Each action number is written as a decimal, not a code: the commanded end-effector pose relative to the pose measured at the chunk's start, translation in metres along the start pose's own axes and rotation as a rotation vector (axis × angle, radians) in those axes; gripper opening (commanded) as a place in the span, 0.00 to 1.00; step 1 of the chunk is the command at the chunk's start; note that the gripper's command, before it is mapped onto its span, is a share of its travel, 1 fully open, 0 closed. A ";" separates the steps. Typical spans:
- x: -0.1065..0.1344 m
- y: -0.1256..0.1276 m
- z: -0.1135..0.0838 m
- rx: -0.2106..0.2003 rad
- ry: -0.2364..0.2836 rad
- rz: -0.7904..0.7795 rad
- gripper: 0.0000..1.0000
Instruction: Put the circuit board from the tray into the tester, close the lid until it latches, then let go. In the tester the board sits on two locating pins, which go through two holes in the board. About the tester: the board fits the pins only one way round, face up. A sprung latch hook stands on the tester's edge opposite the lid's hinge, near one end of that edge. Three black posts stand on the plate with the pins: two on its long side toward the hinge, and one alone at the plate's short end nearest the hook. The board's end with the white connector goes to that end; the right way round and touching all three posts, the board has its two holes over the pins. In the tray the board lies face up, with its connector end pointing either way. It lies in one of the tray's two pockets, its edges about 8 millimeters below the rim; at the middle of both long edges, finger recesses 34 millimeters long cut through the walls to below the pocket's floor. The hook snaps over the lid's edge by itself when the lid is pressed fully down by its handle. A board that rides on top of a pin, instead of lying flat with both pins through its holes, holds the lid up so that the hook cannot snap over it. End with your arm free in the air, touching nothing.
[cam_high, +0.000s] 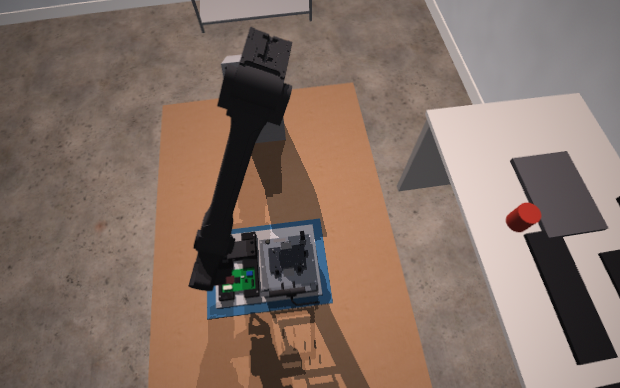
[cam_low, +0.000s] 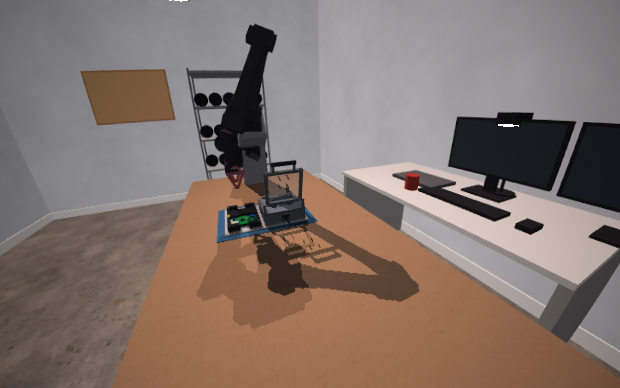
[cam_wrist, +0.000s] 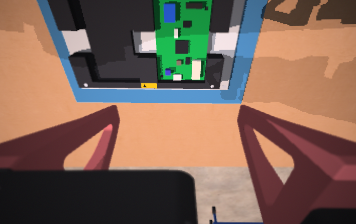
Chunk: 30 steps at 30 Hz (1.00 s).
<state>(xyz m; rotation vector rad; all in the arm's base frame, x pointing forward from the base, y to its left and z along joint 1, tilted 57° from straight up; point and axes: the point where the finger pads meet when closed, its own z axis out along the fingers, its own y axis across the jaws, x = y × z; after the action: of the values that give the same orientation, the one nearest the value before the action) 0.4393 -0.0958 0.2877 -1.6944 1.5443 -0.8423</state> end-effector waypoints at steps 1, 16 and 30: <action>-0.006 -0.008 0.016 0.017 -0.013 0.009 0.92; -0.006 -0.017 0.069 0.030 -0.011 0.005 0.92; -0.007 -0.016 0.102 0.029 -0.011 0.006 0.92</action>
<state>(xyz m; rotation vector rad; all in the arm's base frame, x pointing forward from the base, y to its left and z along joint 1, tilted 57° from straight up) 0.5211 -0.0882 0.2318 -1.6924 1.5451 -0.8345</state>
